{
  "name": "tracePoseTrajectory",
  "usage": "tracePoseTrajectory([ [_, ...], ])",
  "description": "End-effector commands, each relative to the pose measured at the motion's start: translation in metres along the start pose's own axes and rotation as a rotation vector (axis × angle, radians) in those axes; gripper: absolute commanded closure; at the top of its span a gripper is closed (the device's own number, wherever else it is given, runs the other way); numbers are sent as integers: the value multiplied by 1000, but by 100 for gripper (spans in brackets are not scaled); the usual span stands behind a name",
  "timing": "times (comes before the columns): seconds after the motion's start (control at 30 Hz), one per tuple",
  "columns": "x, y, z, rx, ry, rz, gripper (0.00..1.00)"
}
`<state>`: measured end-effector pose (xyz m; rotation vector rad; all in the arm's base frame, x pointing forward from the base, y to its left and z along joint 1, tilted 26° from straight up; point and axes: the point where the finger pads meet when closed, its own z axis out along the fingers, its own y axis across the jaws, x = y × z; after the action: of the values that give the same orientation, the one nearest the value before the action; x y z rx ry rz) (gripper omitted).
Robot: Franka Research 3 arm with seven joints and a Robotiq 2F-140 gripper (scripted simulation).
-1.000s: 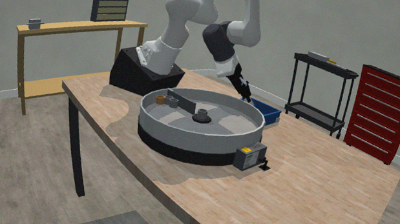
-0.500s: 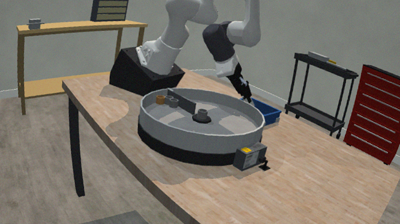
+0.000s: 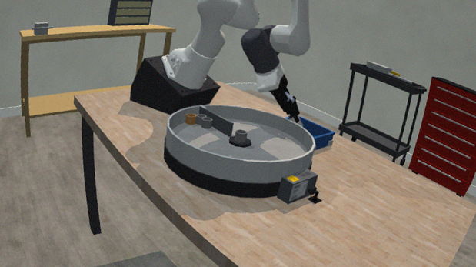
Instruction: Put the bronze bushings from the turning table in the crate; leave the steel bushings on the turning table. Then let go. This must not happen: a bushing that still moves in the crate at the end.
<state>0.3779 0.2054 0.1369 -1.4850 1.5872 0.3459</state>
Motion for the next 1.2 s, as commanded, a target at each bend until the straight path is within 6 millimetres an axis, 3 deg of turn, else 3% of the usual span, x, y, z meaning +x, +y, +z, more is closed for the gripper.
tracePoseTrajectory([
  [0.0,1,-1,0,2,2,-2,93],
  [0.63,-2,-1,-3,2,2,-2,93],
  [1.17,-30,0,-36,2,2,-2,93],
])
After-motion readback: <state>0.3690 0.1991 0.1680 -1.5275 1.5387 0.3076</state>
